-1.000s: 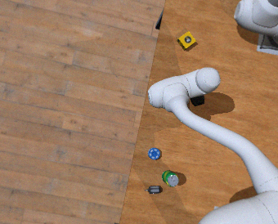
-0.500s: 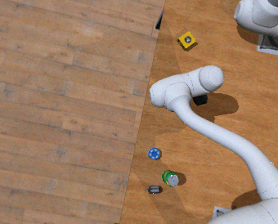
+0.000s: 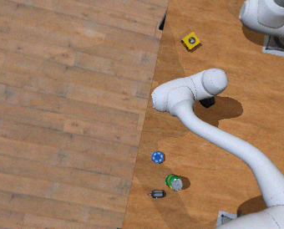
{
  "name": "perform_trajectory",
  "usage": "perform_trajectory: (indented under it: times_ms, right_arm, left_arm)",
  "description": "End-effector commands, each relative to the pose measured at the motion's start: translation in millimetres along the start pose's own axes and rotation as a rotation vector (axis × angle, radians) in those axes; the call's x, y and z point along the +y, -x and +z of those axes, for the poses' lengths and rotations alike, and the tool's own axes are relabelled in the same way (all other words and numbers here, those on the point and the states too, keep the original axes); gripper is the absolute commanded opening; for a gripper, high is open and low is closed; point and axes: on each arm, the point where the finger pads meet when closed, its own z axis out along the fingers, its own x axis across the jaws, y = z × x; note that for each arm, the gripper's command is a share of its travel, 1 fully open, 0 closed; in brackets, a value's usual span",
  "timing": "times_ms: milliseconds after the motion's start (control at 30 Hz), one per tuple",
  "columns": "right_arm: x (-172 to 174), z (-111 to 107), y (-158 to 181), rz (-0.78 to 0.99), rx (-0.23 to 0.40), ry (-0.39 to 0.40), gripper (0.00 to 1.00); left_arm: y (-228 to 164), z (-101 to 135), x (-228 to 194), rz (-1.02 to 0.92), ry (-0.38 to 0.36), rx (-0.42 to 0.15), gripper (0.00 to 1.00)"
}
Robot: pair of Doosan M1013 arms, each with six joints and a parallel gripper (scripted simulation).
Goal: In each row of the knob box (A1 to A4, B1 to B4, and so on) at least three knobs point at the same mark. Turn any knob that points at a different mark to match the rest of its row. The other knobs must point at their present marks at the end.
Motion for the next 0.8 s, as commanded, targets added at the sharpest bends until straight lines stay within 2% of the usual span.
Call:
perform_trajectory:
  times_ms: [0, 67, 100, 567, 633, 667, 767]
  right_arm:
    - [-0.1, -0.4, -0.1, 0.000, 0.000, 0.001, 1.00]
    - [-0.1, -0.4, -0.1, 0.000, 0.000, 0.001, 1.00]
    - [-0.1, -0.4, -0.1, 0.000, 0.000, 0.001, 1.00]
    - [-0.1, -0.4, -0.1, 0.000, 0.000, 0.001, 1.00]
    - [-0.1, -0.4, -0.1, 0.000, 0.000, 0.001, 1.00]
    - [-0.1, -0.4, -0.1, 0.000, 0.000, 0.001, 1.00]
    - [-0.1, -0.4, -0.1, 0.000, 0.000, 0.001, 1.00]
  left_arm:
    - [0.7, -2.9, -1.1, -0.156, 0.004, 0.007, 0.46]
    - [0.7, -2.9, -1.1, -0.156, 0.004, 0.007, 0.46]
    - [1.1, -4.0, -1.6, -0.252, 0.004, 0.007, 0.46]
    - [2.0, -9.9, -1.2, -0.735, 0.006, 0.006, 0.46]
    - [2.0, -9.9, -1.2, -0.735, 0.006, 0.006, 0.46]
    - [1.7, -11.0, -0.5, -0.835, 0.006, 0.005, 0.46]
    - [1.4, -12.1, 0.2, -0.925, 0.007, 0.005, 0.46]
